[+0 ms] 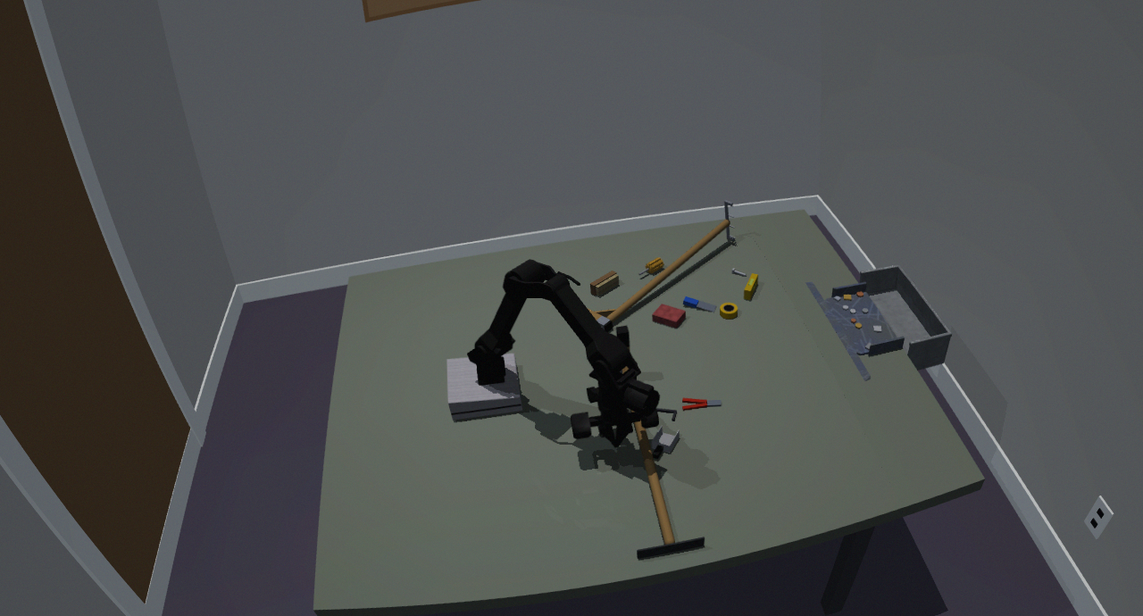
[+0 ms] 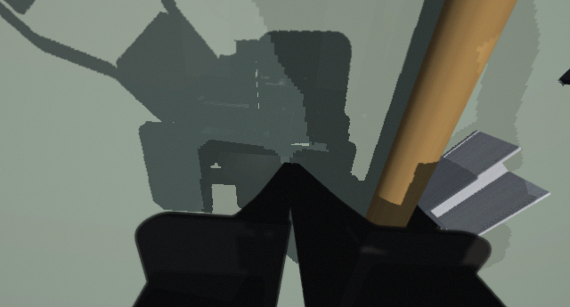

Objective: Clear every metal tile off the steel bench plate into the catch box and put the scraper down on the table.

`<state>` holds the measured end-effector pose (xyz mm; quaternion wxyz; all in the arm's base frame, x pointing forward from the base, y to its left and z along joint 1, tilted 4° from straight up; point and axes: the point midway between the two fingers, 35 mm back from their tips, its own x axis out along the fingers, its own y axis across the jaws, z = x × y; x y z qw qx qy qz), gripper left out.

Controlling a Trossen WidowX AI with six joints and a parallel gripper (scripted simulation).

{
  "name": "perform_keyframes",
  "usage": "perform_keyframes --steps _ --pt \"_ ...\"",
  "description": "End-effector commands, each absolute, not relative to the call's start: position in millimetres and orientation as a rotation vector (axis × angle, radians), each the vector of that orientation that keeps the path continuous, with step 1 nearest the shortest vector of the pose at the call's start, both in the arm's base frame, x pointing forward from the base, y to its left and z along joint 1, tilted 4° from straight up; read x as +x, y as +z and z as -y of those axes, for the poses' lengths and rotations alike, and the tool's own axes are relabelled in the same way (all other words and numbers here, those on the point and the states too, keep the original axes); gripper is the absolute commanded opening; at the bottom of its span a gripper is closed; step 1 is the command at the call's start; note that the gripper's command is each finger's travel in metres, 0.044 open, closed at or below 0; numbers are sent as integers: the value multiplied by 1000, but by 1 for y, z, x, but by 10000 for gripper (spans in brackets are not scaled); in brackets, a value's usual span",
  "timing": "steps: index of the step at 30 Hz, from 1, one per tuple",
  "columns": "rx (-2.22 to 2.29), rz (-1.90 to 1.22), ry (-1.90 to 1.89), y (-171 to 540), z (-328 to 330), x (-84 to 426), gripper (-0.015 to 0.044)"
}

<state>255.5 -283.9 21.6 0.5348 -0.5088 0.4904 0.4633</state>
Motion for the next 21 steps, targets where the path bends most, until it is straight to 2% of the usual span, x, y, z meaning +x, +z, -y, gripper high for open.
perform_keyframes --steps 1,21 --pt "-1216 -1164 1110 17 283 256 0" --pt "-1217 -1163 1108 20 287 275 0"
